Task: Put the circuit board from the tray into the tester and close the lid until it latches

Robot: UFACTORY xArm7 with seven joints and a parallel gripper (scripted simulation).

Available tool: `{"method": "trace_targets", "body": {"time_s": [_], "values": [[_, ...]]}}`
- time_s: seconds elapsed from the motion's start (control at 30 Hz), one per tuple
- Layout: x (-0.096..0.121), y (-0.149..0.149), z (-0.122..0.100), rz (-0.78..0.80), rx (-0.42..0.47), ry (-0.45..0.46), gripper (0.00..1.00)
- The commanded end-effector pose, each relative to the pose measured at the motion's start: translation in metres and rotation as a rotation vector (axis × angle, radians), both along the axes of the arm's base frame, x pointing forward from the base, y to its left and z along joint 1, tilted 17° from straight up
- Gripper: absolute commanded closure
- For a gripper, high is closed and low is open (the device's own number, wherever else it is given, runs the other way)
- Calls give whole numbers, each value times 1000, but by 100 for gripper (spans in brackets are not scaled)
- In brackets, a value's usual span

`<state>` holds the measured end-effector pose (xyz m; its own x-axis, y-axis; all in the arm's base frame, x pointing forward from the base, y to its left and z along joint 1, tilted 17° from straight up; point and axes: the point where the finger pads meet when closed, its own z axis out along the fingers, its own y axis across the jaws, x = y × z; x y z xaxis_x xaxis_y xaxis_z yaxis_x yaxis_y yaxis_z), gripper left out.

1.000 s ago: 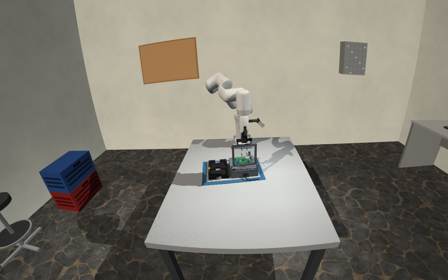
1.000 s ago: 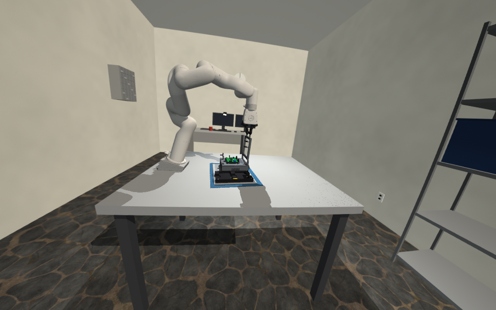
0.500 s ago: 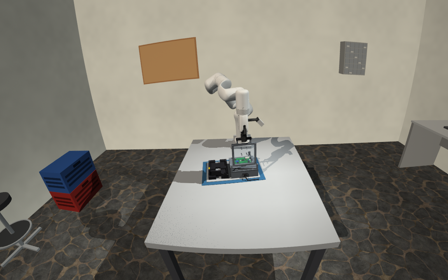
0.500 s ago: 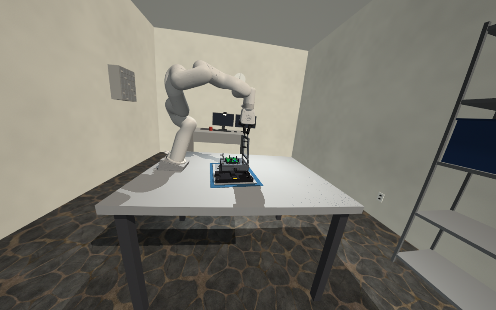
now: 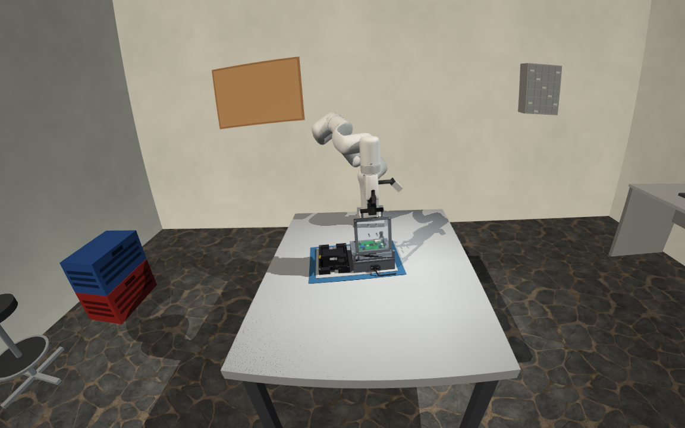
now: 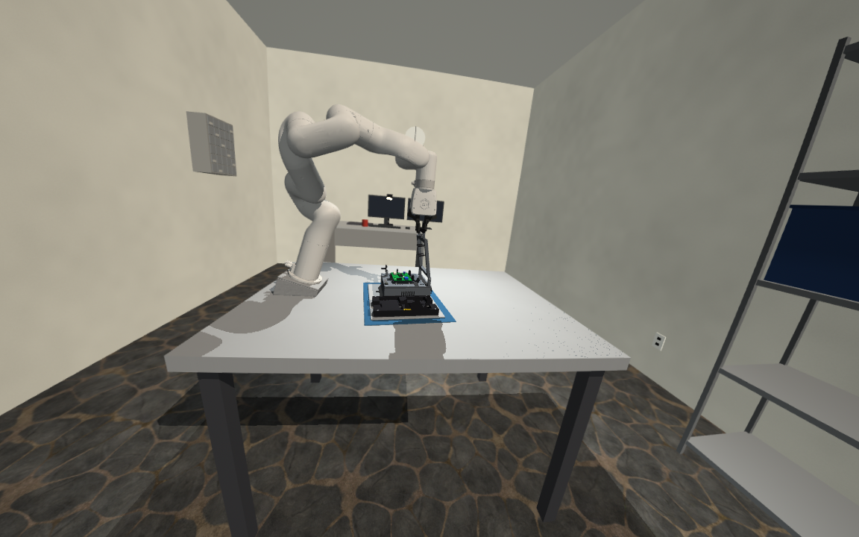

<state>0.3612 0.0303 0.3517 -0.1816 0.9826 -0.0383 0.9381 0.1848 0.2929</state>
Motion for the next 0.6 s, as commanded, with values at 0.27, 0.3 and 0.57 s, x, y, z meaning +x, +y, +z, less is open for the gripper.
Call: {"method": "trace_targets", "body": {"time_s": [0.27,0.3,0.57], "values": [[-16,-3,-8,0,1,-4,100],[-17,-4,-9,0,1,-4,100],[-30,-6,-18,0,1,-4,100]]}}
